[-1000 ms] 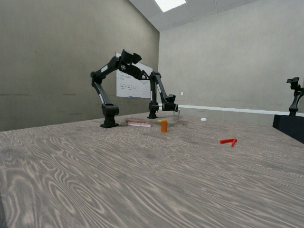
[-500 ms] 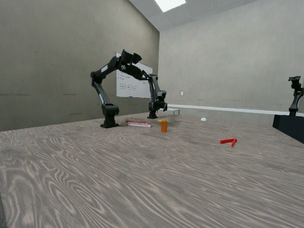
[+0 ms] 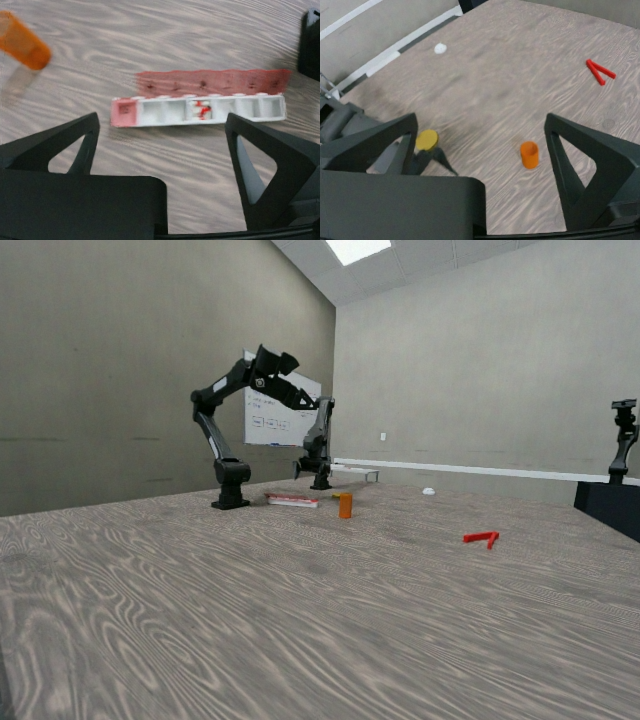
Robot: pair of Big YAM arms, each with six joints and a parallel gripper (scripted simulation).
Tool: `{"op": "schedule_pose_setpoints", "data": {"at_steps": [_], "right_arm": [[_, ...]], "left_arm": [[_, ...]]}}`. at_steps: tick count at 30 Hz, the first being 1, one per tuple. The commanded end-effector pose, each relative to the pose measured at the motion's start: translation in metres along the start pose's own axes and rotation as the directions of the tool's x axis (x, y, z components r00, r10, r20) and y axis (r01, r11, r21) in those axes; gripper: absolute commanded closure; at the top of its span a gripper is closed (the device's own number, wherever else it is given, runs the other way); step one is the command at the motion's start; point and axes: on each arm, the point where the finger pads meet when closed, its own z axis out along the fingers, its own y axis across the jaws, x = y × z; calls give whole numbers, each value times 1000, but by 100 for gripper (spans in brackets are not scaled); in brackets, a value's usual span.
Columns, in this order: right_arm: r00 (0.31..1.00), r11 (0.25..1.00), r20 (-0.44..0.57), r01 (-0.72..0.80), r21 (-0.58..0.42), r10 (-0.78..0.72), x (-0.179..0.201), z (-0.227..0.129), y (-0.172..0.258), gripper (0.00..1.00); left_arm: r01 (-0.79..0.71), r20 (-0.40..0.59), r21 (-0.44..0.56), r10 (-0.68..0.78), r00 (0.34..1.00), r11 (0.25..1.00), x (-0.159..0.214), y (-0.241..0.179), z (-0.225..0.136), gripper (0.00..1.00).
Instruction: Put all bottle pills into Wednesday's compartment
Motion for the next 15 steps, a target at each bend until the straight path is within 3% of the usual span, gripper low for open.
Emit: {"op": "schedule_pose_setpoints", "data": {"at_steps": [1, 7, 15], "right_arm": [[998, 998, 29, 60, -2, -60, -36, -7, 11, 0], [998, 998, 29, 60, -2, -60, -36, -7, 11, 0], [998, 998, 29, 60, -2, -60, -36, -7, 11, 0]], "left_arm": [[41, -52, -2, -41, 998, 999, -40, -24, 10, 0], [13, -117, -4, -14, 993, 1000, -40, -48, 16, 0], [0, -118, -8, -1, 993, 1000, -41, -46, 17, 0]]}}
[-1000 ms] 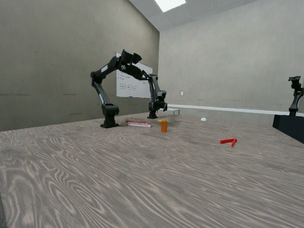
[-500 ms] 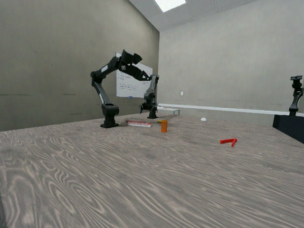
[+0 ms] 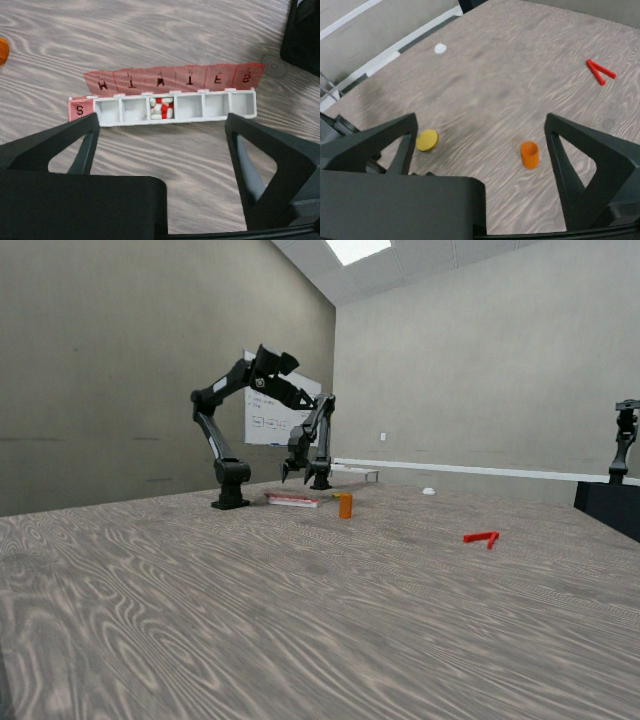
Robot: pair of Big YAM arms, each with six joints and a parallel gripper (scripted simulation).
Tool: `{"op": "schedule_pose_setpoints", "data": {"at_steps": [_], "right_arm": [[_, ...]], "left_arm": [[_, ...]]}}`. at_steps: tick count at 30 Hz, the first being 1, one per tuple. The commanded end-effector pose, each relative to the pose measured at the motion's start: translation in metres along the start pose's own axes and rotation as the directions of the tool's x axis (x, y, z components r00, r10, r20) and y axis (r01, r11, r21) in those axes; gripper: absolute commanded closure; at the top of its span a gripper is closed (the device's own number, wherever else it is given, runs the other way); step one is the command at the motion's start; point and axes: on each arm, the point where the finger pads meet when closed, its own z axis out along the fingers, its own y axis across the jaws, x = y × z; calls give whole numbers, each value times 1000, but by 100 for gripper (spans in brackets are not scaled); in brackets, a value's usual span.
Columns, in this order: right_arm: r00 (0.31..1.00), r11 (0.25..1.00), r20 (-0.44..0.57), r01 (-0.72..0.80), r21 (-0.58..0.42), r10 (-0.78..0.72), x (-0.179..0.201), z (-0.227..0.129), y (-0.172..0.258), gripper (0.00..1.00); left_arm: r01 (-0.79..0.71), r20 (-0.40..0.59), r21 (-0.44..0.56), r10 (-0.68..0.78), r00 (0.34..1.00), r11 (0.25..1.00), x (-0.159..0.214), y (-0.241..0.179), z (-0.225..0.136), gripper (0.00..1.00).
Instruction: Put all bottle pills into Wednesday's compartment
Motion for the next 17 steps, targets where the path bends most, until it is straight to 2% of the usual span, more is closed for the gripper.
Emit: {"op": "schedule_pose_setpoints", "data": {"at_steps": [1, 17], "right_arm": [[998, 998, 29, 60, -2, -60, -36, -7, 11, 0], [998, 998, 29, 60, -2, -60, -36, -7, 11, 0]], "left_arm": [[15, 51, -5, -15, 999, 1000, -39, -1, -8, 0], [16, 67, -4, -16, 998, 1000, -42, -1, -11, 0]]}}
